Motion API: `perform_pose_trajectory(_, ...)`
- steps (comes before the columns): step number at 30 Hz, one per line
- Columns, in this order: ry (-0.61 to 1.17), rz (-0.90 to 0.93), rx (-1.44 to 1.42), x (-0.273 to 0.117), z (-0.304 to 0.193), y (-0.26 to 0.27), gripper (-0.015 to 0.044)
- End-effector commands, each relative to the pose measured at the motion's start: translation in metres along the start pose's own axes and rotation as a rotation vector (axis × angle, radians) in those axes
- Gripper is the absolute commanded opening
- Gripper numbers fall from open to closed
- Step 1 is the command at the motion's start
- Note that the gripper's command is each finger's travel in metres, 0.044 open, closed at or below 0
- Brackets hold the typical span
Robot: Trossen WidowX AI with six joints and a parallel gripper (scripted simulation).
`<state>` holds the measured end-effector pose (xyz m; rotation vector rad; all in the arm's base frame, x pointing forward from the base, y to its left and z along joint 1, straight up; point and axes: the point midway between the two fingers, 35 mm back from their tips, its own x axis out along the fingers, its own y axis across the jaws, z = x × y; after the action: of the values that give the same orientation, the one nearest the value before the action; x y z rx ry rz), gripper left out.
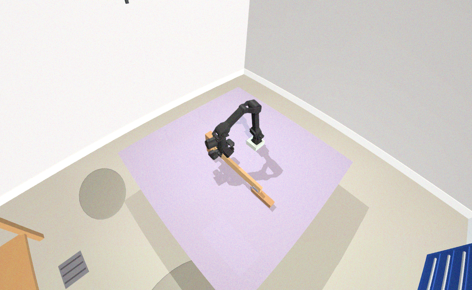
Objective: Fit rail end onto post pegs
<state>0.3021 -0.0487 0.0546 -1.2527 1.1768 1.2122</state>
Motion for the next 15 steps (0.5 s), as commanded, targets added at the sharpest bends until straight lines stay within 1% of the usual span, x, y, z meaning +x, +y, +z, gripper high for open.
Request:
perform_pose_trajectory(1,-0.002,-0.002,0.0,-0.0008,-0.0007,-0.0005,0.0)
perform_pose_trajectory(15,-0.002,-0.002,0.0,-0.0012,-0.0052,-0.0005,0.0)
